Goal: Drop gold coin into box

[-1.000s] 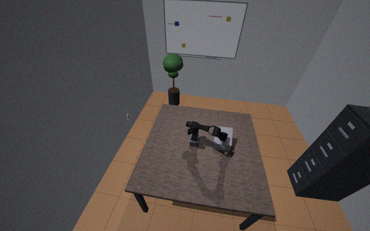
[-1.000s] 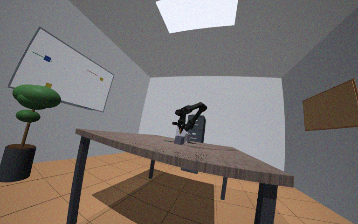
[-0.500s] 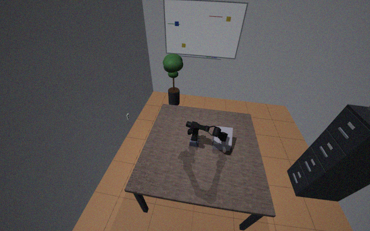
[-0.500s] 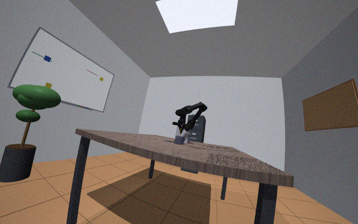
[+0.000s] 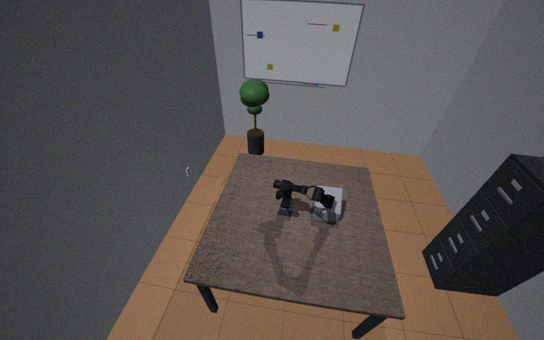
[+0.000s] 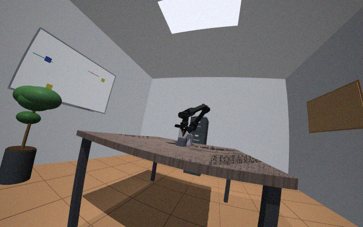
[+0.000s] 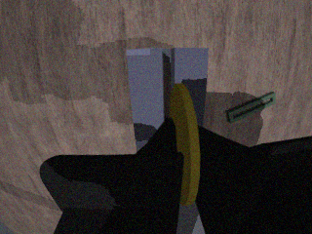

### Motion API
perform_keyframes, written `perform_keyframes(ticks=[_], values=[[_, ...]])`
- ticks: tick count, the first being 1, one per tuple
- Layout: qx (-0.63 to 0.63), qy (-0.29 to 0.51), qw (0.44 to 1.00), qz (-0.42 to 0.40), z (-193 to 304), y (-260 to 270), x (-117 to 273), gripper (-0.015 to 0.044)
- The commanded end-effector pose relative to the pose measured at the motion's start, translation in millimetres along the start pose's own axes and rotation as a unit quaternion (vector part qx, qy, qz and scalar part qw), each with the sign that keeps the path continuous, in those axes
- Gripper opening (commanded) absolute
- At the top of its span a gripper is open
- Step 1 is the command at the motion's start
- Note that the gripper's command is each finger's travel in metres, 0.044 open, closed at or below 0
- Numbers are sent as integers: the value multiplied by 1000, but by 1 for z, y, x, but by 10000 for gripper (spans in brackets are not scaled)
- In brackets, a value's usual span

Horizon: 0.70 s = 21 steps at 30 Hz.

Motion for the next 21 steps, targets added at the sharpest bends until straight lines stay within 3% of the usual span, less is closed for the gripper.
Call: perform_keyframes(ticks=[1, 15, 21], values=[[-1, -1, 1000, -2, 0, 0, -2, 0], [-1, -1, 1000, -2, 0, 1, -11, 0], [0, 0, 1000, 1, 0, 0, -9, 158]])
Point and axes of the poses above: the point midway between the two fingers, 35 mm back from their tips, its own x axis back along the fingers, its own y axis across the jaws, z = x × y, the point moved 3 cm from there along x, back along the fingers, and after that the axes turned 10 degrees about x, right-handed, at the moved point
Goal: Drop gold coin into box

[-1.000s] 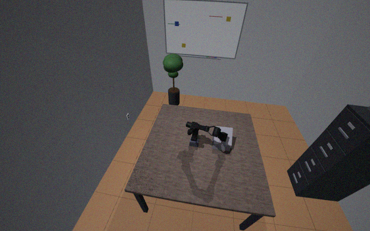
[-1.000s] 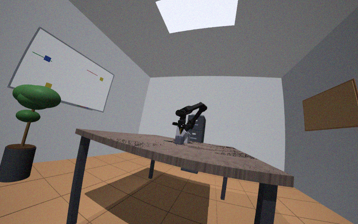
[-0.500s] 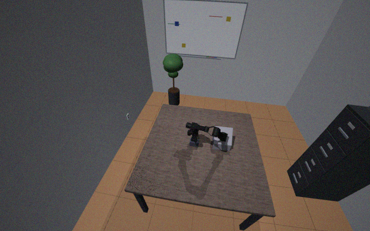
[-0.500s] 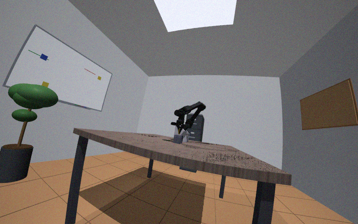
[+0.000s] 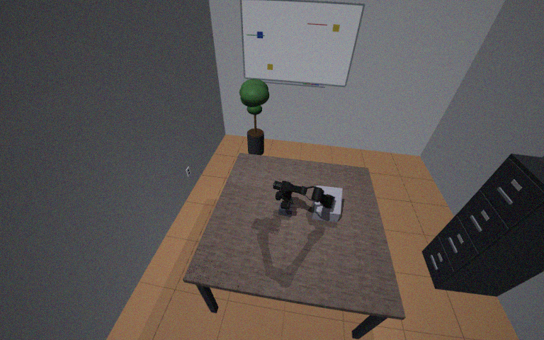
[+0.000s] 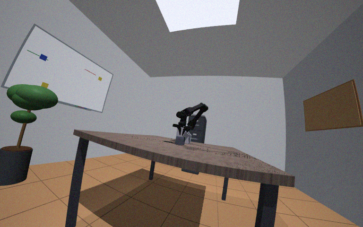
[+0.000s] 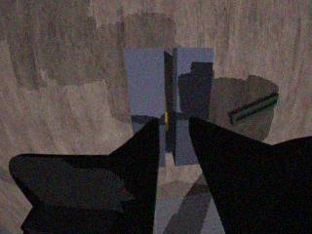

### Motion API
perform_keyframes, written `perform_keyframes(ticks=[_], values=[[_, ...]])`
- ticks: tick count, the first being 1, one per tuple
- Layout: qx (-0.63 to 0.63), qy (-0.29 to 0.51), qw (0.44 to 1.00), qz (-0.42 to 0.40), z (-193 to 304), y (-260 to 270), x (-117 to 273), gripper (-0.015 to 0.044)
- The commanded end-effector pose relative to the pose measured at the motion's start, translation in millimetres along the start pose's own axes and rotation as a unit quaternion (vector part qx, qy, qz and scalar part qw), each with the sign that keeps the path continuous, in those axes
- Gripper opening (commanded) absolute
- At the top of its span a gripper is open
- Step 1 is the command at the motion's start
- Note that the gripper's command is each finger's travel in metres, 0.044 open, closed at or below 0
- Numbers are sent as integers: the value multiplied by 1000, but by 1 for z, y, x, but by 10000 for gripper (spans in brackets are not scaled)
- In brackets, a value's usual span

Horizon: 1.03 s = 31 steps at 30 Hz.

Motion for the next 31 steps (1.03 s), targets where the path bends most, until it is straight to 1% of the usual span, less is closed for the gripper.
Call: perform_keyframes(ticks=[1, 9, 16, 19, 20, 31], values=[[1, 0, 1000, 0, 0, 0, 0, 161], [1, 0, 1000, 0, 0, 0, 0, 161], [0, 0, 1000, 1, 0, 0, 21, 344], [-2, 3, 1000, -3, 3, 1, 55, 423], [-2, 3, 1000, -3, 3, 2, 58, 440], [-2, 3, 1000, -3, 3, 2, 58, 440]])
Point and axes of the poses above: the point midway between the two fingers, 35 mm back from their tips, its own x axis back along the fingers, its own y axis across the jaws, z = x × y, the point moved 3 cm from there along x, back along the fingers, and after that the axes turned 10 degrees about x, right-handed, at the moved point
